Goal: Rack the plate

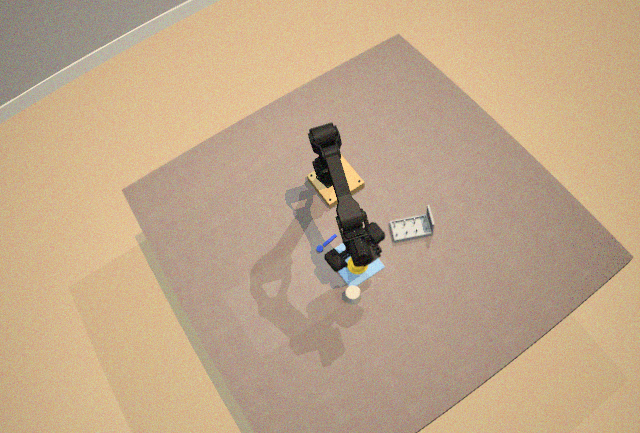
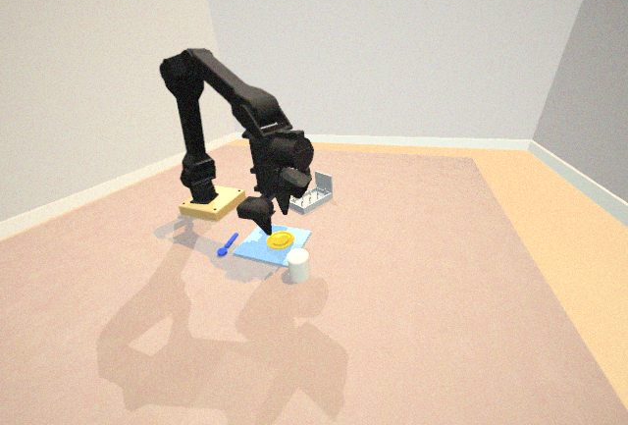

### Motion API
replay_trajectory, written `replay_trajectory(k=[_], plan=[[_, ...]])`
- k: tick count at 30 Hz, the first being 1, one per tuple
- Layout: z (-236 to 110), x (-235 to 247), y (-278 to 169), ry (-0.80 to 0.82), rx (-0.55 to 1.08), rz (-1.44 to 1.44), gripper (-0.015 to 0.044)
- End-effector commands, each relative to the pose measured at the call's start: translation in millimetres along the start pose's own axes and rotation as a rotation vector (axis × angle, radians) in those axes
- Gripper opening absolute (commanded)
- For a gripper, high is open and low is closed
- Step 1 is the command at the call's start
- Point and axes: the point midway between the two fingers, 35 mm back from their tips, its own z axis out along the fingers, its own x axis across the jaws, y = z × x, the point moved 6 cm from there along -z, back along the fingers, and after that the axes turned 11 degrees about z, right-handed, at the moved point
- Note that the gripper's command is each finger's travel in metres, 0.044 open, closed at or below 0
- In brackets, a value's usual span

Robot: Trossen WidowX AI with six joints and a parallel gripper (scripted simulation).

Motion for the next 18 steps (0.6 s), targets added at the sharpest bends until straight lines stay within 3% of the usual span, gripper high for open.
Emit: replay_trajectory(k=[1, 18], plan=[[8.2, -0.2, -0.6, -0.002, 0.01, -0.007, 0.04], [35.9, 0.0, 0.9, -0.002, 0.01, -0.007, 0.04]])
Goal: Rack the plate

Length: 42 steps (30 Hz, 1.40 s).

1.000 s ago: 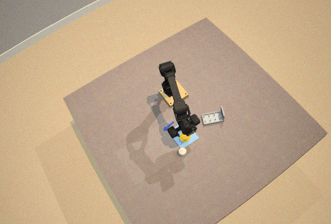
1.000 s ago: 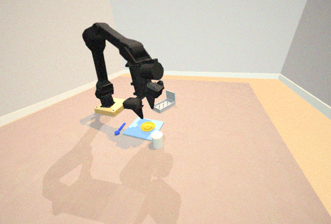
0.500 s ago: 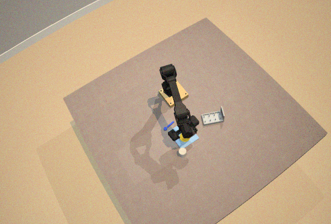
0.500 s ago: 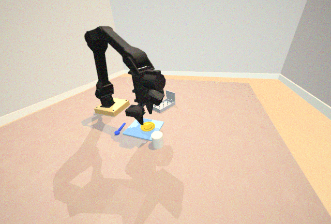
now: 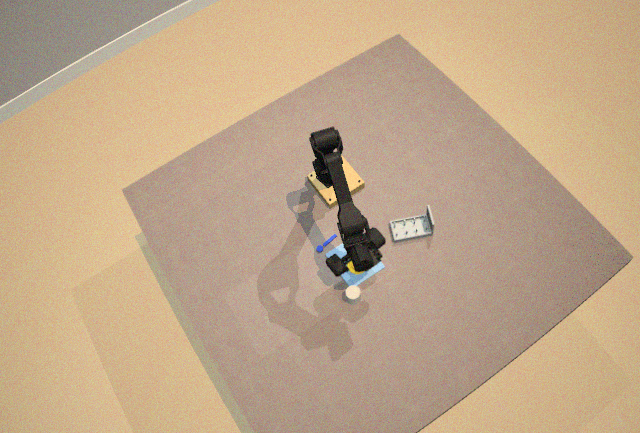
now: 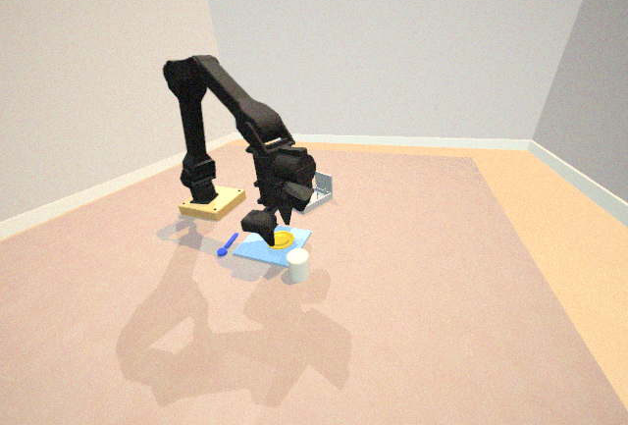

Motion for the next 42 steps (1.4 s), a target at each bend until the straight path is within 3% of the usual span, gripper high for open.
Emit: replay_trajectory(k=[1, 14, 32, 42], plan=[[8.0, 0.1, -1.3, -0.002, 0.008, -0.005, 0.04], [26.3, 0.7, -1.7, -0.002, 0.008, -0.005, 0.04], [26.3, 0.7, -1.7, -0.002, 0.008, -0.005, 0.0303], [-6.0, -0.4, 7.3, -0.002, 0.007, -0.005, 0.004]])
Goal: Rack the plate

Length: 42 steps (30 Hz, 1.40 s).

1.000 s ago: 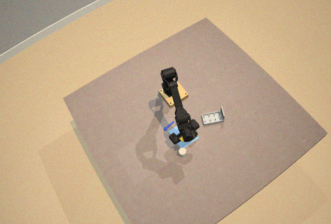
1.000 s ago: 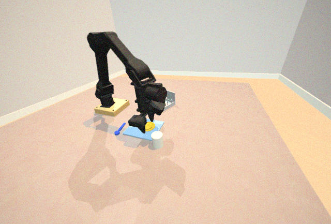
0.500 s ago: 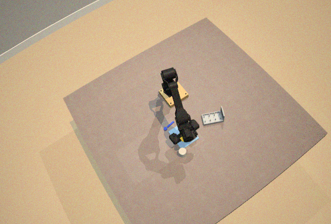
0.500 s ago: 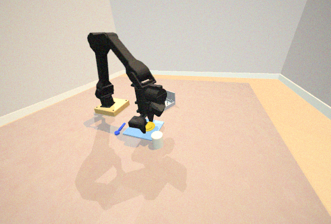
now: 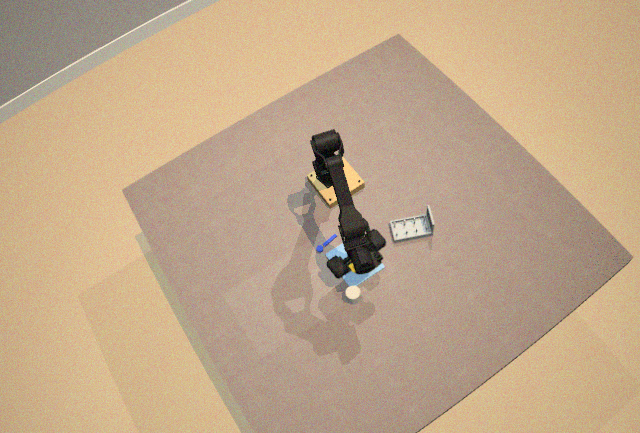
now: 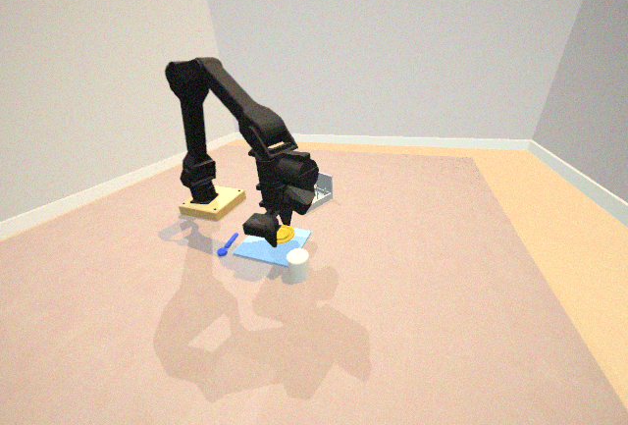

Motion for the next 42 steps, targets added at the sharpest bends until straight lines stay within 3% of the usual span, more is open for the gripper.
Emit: replay_trajectory(k=[1, 21, 42], plan=[[-17.1, -0.6, 4.5, -0.003, -0.008, -0.003, 0.0014], [-99.5, -1.4, 13.6, -0.007, -0.013, 0.005, 0.0], [-153.8, 4.5, 11.7, -0.002, -0.009, 0.019, 0.0]])
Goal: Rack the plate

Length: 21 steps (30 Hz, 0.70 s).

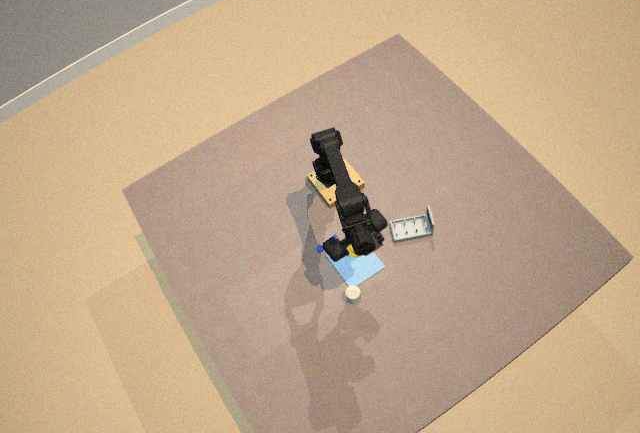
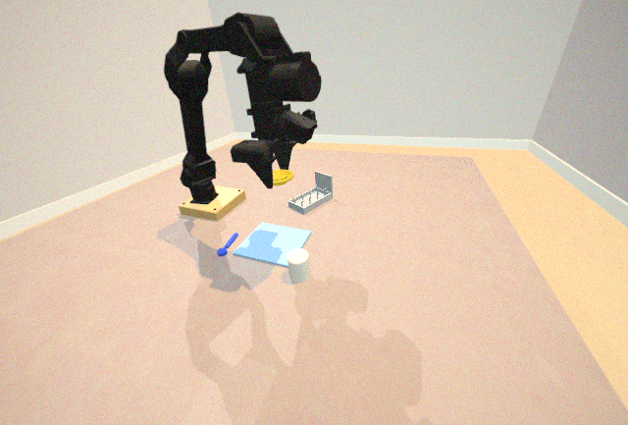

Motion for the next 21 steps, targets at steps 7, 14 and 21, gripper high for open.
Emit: replay_trajectory(k=[7, 14, 21], plan=[[-3.2, 67.6, -37.6, 0.008, 0.009, 0.245, 0.0], [0.4, 111.4, -80.0, 0.009, 0.013, 0.457, 0.0], [3.3, 113.2, -78.8, 0.023, 0.01, 0.46, 0.0]])
